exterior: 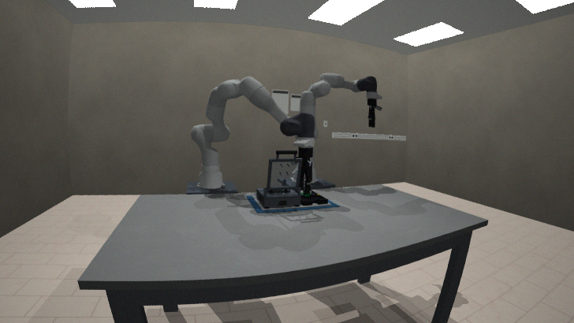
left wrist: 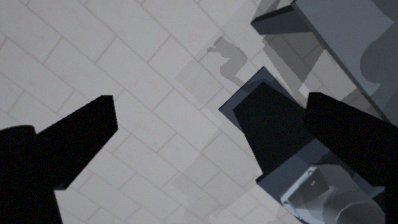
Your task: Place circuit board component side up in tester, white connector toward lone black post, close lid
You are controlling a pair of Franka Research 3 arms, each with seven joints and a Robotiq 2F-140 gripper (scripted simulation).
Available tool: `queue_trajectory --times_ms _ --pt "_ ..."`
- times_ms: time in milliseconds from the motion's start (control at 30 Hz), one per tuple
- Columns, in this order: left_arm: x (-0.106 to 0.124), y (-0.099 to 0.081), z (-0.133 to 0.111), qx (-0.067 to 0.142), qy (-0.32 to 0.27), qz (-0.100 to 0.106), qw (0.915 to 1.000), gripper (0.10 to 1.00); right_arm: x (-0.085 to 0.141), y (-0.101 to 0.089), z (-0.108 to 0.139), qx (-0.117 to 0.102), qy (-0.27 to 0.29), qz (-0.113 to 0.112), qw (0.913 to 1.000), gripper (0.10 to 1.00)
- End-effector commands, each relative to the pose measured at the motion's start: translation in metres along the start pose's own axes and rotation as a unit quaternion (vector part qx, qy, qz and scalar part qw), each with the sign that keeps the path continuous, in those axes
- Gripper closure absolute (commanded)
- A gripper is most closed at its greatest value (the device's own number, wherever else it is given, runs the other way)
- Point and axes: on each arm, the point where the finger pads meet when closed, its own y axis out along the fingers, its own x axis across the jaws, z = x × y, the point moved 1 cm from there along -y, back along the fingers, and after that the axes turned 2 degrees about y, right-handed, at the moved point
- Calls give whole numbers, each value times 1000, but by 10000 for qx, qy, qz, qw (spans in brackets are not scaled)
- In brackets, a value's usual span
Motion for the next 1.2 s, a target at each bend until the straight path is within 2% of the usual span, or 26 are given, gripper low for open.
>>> queue_trajectory --times_ms 0,1167 --pt "0 0 0 2 0 2 10000 98 0 1 0 -9 27 6 10000 475" --pt "0 0 0 2 0 2 10000 98 0 14 -1 -9 27 6 10000 475"
